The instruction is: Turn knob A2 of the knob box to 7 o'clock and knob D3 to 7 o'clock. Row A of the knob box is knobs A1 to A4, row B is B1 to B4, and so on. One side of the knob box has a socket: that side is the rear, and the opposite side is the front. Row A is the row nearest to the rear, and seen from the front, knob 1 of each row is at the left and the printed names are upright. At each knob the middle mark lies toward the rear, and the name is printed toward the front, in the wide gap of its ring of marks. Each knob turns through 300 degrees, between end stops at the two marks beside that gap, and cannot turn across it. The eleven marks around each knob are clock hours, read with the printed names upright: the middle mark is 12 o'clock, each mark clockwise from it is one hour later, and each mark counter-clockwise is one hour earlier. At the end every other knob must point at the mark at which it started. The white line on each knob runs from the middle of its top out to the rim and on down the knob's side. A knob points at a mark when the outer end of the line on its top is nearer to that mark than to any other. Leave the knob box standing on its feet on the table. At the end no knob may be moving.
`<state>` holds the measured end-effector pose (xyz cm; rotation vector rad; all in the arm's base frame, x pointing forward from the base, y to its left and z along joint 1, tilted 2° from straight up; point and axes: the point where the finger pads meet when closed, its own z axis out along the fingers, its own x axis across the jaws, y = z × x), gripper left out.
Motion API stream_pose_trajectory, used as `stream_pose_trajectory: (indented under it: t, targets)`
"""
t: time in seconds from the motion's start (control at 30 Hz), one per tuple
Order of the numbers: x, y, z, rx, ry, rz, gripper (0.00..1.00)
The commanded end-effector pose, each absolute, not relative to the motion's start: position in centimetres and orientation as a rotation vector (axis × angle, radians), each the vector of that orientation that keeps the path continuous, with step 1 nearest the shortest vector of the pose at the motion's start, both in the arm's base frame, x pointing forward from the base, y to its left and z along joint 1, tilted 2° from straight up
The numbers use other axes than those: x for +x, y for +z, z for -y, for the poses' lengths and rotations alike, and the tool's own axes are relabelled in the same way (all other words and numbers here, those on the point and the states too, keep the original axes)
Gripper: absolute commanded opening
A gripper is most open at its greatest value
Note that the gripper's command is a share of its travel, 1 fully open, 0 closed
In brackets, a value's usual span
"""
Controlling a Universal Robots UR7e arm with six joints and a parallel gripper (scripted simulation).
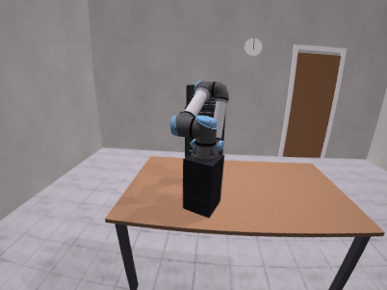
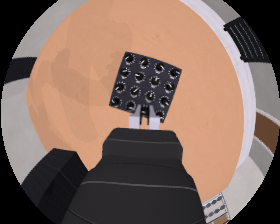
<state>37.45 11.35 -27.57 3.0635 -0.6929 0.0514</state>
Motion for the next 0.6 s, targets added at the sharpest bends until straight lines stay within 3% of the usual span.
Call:
stream_pose_trajectory:
  t: [0.0,0.57]
  targets:
    - [37.49,-27.53,-11.35,3.069,0.053,0.667,0.3]
    - [37.49,-27.53,-11.35,3.112,0.053,0.404,0.3]
